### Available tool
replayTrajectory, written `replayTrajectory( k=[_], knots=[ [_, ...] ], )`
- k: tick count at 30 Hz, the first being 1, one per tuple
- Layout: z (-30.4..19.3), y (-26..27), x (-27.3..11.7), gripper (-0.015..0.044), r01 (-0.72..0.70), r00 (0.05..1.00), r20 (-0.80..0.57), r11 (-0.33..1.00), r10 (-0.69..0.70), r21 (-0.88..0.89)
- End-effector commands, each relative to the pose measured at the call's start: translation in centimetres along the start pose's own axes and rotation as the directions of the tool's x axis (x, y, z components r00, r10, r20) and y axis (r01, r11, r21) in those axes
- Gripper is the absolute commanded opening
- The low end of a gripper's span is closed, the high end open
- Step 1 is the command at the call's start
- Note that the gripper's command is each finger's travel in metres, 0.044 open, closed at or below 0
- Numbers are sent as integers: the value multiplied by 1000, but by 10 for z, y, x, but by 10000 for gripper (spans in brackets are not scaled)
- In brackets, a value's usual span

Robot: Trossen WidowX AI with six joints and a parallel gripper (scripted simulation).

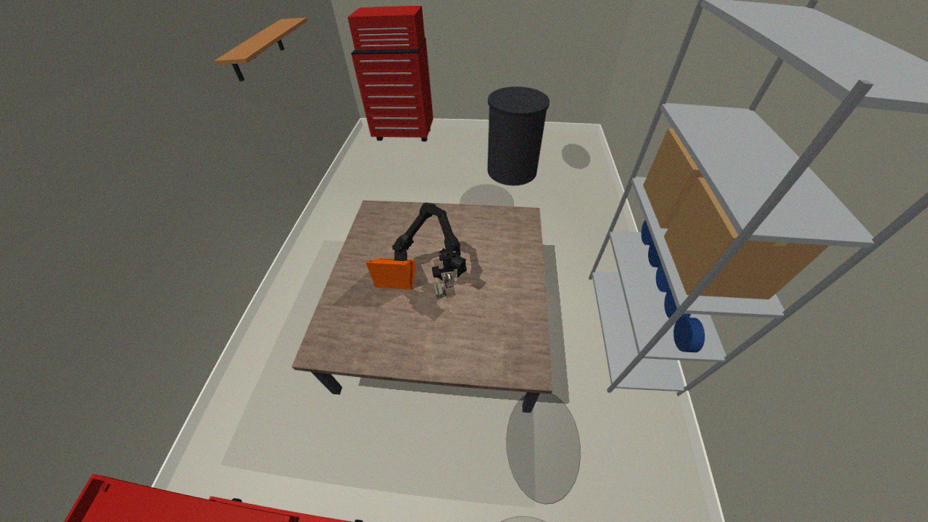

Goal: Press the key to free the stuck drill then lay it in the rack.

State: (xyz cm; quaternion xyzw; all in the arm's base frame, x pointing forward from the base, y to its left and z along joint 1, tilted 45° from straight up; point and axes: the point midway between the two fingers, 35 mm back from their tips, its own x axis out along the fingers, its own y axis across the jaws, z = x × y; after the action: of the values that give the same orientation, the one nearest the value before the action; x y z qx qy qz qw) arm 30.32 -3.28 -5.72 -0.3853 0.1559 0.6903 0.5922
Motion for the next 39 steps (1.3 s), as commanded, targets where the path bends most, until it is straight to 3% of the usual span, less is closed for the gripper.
replayTrajectory(
  k=[1, 32, 39],
  knots=[
    [1, 1, 6, 440, -6, 1000, 2, 1000, 6, -1],
    [14, 2, 50, 440, -5, 1000, 6, 1000, 5, 0],
    [13, 0, 47, 256, -5, 1000, -2, 1000, 5, -12]
  ],
)
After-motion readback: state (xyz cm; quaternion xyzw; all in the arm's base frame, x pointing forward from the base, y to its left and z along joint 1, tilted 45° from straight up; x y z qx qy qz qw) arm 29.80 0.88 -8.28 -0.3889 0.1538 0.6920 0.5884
